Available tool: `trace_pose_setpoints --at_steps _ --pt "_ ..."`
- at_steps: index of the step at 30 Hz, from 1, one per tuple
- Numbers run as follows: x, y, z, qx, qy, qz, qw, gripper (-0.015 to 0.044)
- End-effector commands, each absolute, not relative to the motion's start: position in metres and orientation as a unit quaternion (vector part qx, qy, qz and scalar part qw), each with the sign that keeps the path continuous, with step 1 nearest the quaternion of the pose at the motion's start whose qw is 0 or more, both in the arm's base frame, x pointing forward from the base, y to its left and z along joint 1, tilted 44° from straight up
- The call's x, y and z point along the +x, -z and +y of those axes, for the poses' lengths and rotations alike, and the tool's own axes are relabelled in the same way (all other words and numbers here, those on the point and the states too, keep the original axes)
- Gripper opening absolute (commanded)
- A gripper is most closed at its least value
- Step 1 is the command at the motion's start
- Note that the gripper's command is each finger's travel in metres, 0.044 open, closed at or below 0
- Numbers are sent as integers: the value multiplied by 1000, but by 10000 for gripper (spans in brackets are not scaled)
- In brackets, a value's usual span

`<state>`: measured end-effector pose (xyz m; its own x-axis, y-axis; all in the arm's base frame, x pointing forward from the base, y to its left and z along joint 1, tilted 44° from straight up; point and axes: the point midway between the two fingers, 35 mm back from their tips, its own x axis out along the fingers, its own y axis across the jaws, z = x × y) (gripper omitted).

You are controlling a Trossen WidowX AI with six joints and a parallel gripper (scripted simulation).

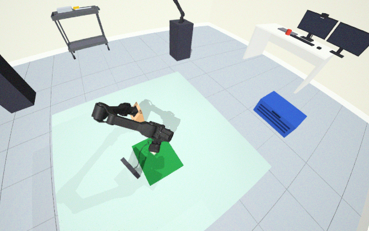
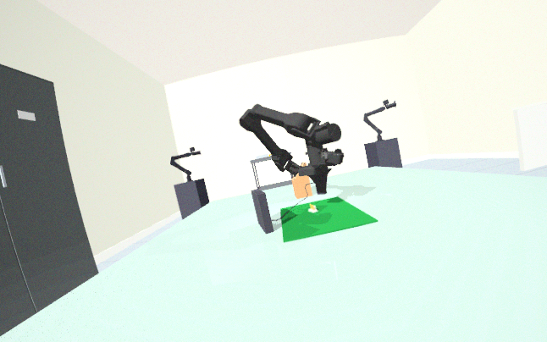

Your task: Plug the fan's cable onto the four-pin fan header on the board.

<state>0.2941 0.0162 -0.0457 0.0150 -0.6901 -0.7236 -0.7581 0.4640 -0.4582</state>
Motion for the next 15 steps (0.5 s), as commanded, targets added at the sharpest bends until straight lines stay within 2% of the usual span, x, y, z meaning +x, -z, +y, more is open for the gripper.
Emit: trace_pose_setpoints --at_steps 1,15 --pt "298 36 8 -486 10 701 523 0" --pt "307 9 -22 -365 162 682 613 0"
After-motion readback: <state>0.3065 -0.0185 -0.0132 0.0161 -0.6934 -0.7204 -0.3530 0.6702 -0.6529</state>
